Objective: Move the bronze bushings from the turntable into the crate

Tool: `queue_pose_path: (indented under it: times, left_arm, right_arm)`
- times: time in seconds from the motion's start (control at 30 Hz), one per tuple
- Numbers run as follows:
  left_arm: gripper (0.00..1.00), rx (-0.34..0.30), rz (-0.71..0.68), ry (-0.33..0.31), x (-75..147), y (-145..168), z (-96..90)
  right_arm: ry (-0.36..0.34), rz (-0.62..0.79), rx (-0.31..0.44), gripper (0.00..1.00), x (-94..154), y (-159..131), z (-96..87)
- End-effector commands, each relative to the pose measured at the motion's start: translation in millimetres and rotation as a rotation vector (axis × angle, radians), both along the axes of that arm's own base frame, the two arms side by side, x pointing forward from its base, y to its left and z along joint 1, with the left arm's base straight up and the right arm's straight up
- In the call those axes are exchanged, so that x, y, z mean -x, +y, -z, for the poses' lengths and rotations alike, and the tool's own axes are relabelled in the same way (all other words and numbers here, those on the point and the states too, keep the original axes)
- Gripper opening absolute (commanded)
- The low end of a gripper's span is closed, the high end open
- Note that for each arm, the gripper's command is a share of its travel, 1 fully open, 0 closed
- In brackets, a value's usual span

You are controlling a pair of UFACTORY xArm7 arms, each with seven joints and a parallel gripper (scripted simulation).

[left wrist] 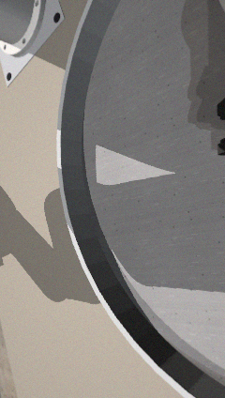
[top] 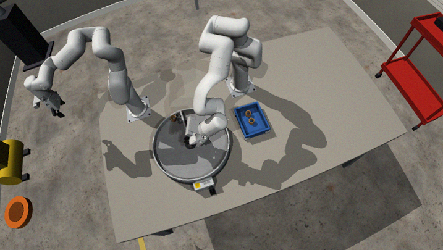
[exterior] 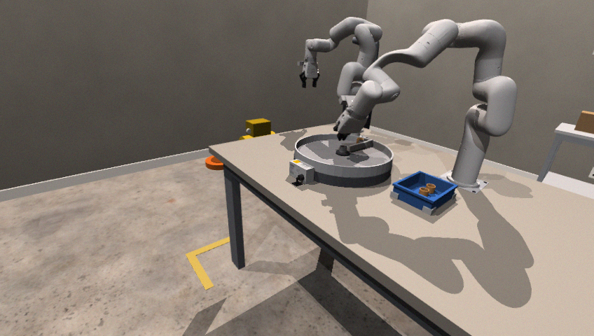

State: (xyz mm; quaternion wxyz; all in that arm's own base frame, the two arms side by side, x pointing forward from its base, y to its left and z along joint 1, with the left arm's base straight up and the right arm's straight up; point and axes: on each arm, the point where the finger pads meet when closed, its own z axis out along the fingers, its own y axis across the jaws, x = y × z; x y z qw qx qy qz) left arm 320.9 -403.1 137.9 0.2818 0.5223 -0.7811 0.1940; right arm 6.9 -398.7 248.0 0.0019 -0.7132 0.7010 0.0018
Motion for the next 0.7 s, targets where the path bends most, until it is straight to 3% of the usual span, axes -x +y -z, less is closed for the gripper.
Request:
queue_pose_path:
  times: [0.0, 0.2, 0.33, 0.4, 0.67]
  left_arm:
    - [0.13, 0.002, 0.000, -0.003, -0.9, -0.7, -1.7]
    - [0.13, 0.002, 0.000, -0.003, -0.9, -0.7, -1.7]
    - [0.12, 0.003, 0.000, -0.003, 11.9, -5.2, -1.8]
    - [0.12, 0.004, 0.000, -0.002, 47.2, -15.8, -1.9]
    - [0.12, 0.004, 0.000, -0.002, 109.0, -33.2, -1.8]
  right_arm:
    - [0.000, 0.000, 0.005, 1.00, 0.0, -1.2, -2.0]
    - [0.000, 0.000, 0.005, 1.00, 0.0, -1.2, -2.0]
    - [0.000, 0.000, 0.005, 1.00, 0.0, -1.2, -2.0]
    - [0.000, 0.000, 0.005, 1.00, 0.0, -1.2, -2.0]
    - [0.000, 0.000, 0.005, 1.00, 0.0, -1.2, -2.0]
